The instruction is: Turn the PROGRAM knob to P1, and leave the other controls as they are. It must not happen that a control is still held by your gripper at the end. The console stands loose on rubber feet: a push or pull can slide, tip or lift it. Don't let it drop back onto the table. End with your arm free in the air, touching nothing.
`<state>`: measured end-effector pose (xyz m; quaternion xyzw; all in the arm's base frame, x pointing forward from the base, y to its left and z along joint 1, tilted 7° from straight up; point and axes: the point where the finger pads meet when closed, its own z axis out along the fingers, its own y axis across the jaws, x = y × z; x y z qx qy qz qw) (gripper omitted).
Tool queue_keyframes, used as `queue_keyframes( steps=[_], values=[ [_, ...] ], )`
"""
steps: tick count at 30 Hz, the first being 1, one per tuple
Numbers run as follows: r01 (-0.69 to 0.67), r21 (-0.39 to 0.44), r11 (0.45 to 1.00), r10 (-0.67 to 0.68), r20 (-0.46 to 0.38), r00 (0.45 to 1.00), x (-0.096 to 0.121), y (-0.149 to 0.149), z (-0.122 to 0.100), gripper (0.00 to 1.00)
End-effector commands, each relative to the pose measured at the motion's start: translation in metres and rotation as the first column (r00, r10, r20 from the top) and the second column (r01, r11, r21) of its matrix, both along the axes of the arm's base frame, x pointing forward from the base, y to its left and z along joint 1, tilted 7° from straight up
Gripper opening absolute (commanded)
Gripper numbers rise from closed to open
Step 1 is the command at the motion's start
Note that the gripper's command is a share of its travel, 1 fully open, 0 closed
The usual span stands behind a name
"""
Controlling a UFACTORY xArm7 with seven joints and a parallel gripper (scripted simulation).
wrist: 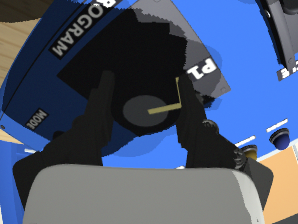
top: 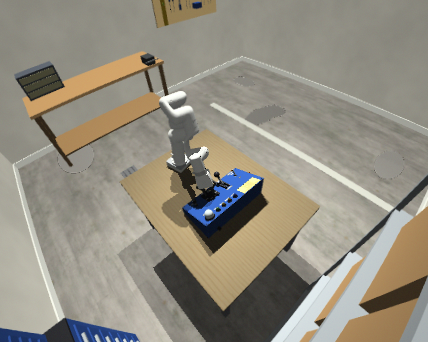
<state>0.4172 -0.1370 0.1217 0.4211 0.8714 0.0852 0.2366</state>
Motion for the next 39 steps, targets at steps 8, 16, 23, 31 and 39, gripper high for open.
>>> queue_keyframes(
  steps=[8, 16, 23, 31, 39],
  values=[
    [-0.001, 0.000, 1.000, 0.001, 0.001, 1.000, 0.001, 0.000, 0.001, 0.76],
    [-0.001, 0.000, 1.000, 0.001, 0.001, 1.000, 0.001, 0.000, 0.001, 0.76],
    [-0.001, 0.000, 1.000, 0.001, 0.001, 1.000, 0.001, 0.000, 0.001, 0.76],
    [-0.001, 0.000, 1.000, 0.001, 0.001, 1.000, 0.000, 0.000, 0.003, 0.76],
    [-0.001, 0.000, 1.000, 0.001, 0.001, 1.000, -0.011, 0.001, 0.021, 0.76]
  ],
)
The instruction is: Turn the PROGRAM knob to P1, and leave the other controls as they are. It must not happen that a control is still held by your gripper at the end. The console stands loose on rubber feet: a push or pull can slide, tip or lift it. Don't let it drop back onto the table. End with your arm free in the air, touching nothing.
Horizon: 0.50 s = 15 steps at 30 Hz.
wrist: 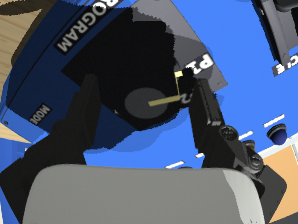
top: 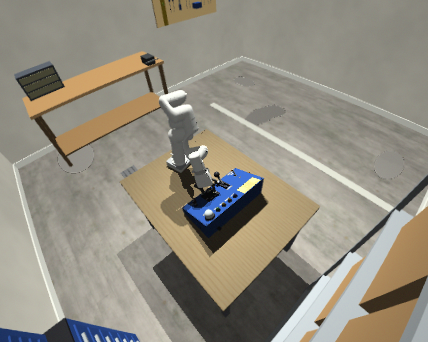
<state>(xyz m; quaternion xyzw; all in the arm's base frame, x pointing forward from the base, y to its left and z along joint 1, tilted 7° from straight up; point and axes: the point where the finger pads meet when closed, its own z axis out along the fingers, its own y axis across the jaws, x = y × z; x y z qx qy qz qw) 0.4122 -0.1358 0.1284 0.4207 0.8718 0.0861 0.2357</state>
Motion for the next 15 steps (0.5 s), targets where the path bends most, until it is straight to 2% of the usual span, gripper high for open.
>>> queue_keyframes(
  steps=[1, 9, 11, 15],
  values=[
    [0.001, -0.002, 1.000, -0.001, 0.002, 1.000, -0.009, 0.000, 0.020, 0.76],
    [0.001, -0.002, 1.000, -0.001, 0.002, 1.000, -0.040, 0.004, 0.077, 0.76],
    [0.001, -0.002, 1.000, -0.001, 0.002, 1.000, -0.040, 0.004, 0.077, 0.76],
    [0.001, -0.002, 1.000, -0.001, 0.002, 1.000, -0.055, 0.005, 0.102, 0.76]
  ],
)
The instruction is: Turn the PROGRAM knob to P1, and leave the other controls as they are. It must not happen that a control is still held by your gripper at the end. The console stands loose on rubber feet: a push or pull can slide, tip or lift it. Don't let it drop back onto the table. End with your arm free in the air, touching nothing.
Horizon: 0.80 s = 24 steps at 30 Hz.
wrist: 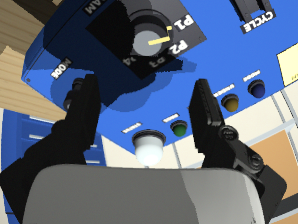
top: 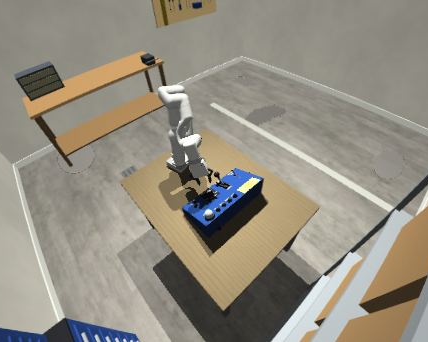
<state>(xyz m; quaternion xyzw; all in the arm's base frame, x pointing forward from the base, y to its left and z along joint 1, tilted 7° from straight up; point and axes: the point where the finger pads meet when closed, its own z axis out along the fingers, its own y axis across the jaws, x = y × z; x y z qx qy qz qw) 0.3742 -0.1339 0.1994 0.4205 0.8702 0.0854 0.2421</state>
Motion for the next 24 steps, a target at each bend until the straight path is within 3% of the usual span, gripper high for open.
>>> queue_keyframes(
  steps=[1, 13, 14, 24],
  values=[
    [-0.002, 0.004, 1.000, 0.002, -0.009, 1.000, -0.019, 0.004, 0.036, 0.76],
    [-0.002, 0.004, 1.000, 0.002, -0.009, 1.000, -0.026, 0.004, 0.048, 0.76],
    [-0.002, 0.004, 1.000, 0.002, -0.009, 1.000, -0.026, 0.004, 0.048, 1.00],
    [-0.002, 0.004, 1.000, 0.002, -0.009, 1.000, -0.026, 0.004, 0.048, 1.00]
  ],
)
